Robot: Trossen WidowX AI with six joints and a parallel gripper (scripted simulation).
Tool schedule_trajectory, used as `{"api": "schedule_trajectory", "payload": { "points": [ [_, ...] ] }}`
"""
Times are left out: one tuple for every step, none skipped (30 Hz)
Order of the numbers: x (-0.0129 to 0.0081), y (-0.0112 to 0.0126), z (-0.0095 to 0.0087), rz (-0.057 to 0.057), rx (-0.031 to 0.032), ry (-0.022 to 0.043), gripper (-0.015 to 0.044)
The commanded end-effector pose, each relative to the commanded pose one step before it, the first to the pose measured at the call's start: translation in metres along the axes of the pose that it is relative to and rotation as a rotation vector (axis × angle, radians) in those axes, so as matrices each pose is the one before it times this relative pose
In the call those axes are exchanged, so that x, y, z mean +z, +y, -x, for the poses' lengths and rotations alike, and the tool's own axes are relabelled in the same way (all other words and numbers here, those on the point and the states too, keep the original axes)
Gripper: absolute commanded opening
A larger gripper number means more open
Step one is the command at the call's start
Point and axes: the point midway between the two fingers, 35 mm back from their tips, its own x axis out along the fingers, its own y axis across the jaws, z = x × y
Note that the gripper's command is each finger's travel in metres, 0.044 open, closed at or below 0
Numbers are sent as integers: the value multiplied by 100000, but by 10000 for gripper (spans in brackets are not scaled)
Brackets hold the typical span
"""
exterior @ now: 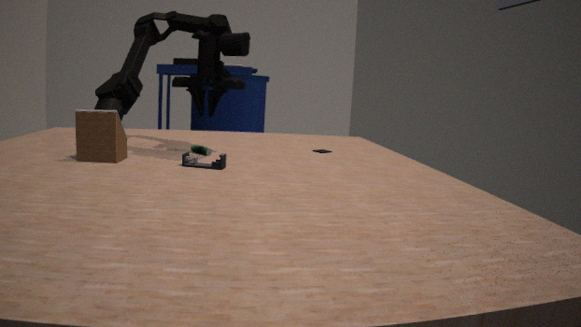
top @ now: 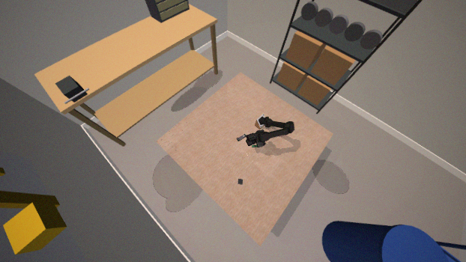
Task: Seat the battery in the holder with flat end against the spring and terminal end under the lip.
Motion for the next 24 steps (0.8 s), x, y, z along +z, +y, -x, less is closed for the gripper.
{"api": "schedule_trajectory", "payload": {
  "points": [
    [277,482,-1818,44440,-326,-209,210],
    [99,103,-486,12251,-21,-8,225],
    [115,100,-482,12254,-25,-35,225],
    [131,94,-478,12256,-35,-60,225],
    [147,86,-473,12259,-50,-84,225],
    [163,75,-469,12261,-71,-105,225],
    [147,51,-385,10157,-78,-100,225],
    [93,24,-229,6095,-56,-64,225],
    [32,6,-76,2032,-20,-22,225],
    [0,0,0,0,0,0,225],
    [0,0,0,0,0,0,225],
    [0,0,0,0,0,0,225],
    [0,0,0,0,0,0,225],
    [0,0,0,0,0,0,225],
    [0,0,0,0,0,0,225],
    [0,0,0,0,0,0,225],
    [0,0,0,0,0,0,225],
    [0,0,0,0,0,0,225],
    [0,0,0,0,0,0,225],
    [0,0,0,0,0,0,225],
    [0,0,0,0,0,0,225],
    [0,0,0,0,0,0,225],
    [-3,0,-26,-1,8,4,225],
    [-9,-1,-79,-2,23,12,225]
  ]
}}
